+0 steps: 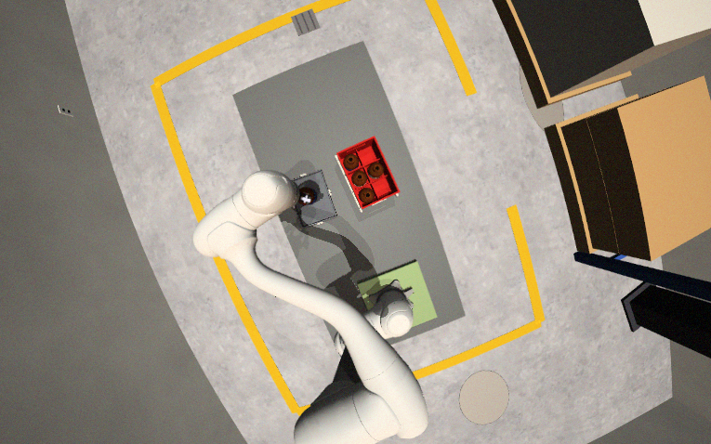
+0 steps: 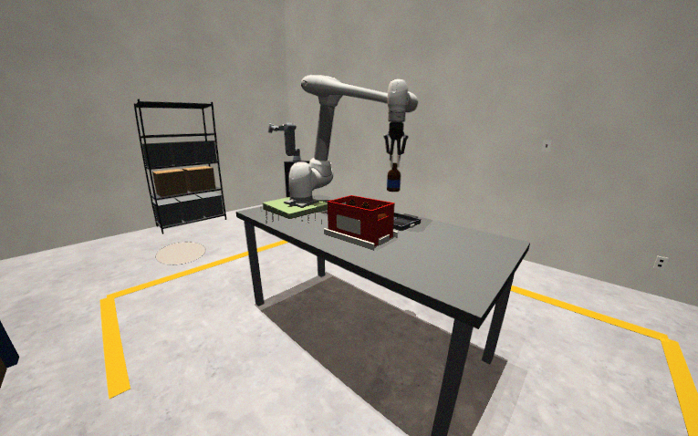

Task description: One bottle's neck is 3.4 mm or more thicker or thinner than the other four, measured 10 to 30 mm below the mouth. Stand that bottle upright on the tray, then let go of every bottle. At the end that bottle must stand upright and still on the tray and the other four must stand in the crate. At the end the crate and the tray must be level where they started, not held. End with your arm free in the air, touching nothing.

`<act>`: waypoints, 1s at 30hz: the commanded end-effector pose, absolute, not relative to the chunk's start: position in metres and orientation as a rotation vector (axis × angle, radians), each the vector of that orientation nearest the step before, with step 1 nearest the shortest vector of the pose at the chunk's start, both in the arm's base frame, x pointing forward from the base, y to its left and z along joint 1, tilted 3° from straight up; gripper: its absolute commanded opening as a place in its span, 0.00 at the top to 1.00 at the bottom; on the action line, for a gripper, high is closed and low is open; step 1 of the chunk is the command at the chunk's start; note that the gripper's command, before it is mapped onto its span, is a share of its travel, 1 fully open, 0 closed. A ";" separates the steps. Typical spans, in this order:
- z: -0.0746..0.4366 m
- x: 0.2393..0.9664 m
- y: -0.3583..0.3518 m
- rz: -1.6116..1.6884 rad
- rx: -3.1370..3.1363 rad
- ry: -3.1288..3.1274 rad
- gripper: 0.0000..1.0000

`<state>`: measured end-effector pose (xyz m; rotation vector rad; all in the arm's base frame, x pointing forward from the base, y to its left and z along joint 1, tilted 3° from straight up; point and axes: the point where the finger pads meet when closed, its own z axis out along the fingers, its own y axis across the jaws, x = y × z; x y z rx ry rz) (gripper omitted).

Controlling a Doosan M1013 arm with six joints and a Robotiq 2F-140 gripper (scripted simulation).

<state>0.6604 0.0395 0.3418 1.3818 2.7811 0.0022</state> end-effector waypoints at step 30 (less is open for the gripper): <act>0.344 0.659 0.062 0.006 1.380 2.772 1.00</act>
